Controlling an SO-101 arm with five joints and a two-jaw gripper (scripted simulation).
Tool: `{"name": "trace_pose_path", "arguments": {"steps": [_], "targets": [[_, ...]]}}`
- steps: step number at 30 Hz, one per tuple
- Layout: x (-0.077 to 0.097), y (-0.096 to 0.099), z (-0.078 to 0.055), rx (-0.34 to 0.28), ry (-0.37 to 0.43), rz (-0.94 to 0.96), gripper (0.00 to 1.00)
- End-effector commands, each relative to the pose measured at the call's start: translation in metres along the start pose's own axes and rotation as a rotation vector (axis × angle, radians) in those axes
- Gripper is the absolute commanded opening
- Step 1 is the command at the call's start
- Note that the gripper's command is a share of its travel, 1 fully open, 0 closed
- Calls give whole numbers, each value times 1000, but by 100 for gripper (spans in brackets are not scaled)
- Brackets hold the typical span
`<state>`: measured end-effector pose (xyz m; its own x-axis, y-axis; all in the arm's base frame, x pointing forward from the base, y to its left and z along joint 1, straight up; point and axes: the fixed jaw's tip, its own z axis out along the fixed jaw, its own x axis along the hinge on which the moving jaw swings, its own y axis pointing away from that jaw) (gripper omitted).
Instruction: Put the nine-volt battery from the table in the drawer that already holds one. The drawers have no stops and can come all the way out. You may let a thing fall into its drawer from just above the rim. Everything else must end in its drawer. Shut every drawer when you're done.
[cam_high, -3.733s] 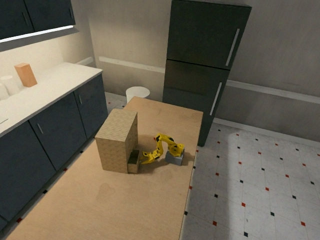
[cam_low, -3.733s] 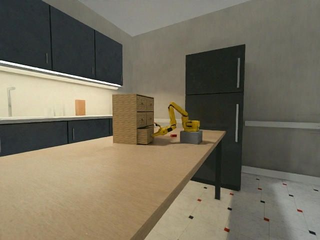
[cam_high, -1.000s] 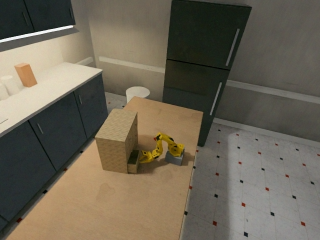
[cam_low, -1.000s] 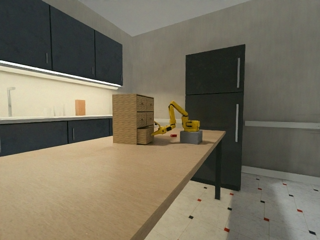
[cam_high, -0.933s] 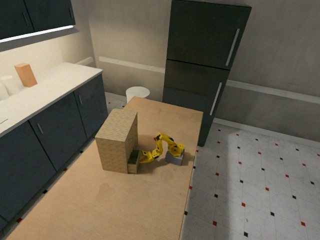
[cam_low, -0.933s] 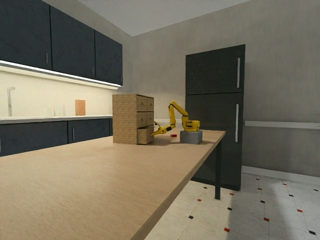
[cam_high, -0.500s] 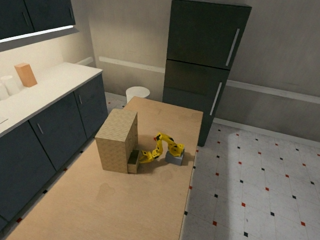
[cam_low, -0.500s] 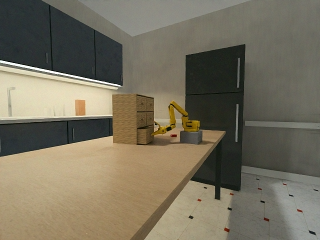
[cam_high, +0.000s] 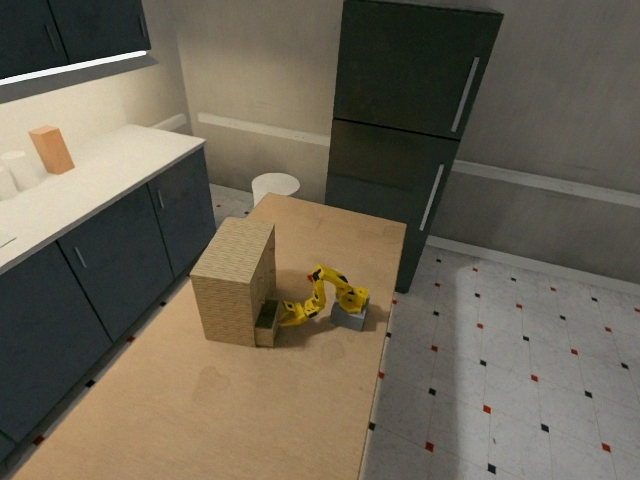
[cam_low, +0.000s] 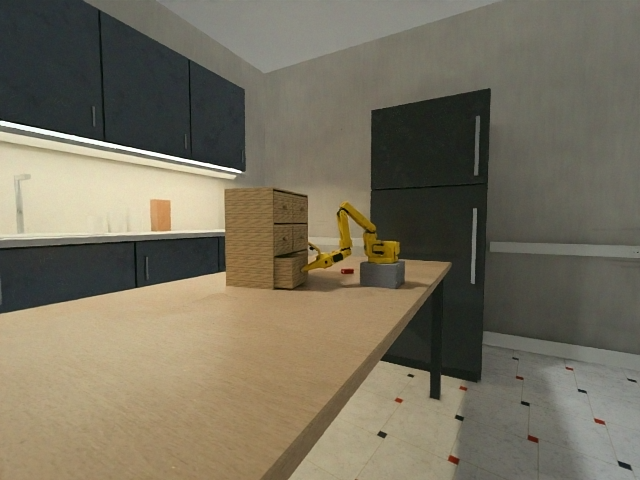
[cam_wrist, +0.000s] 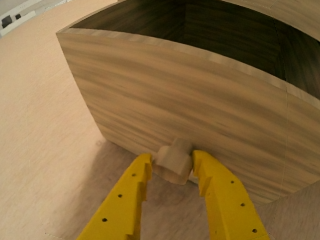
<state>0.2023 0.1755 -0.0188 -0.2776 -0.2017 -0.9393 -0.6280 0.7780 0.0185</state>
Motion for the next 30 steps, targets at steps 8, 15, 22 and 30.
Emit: {"name": "trace_pose_path", "arguments": {"steps": [8, 15, 22, 30], "targets": [[-2, -4, 13, 12, -8, -9, 0], [-1, -5, 17, 15, -8, -10, 0], [-4, -8, 23, 27, -8, -6, 0], [-6, -12, 30, 39, -8, -1, 0]]}}
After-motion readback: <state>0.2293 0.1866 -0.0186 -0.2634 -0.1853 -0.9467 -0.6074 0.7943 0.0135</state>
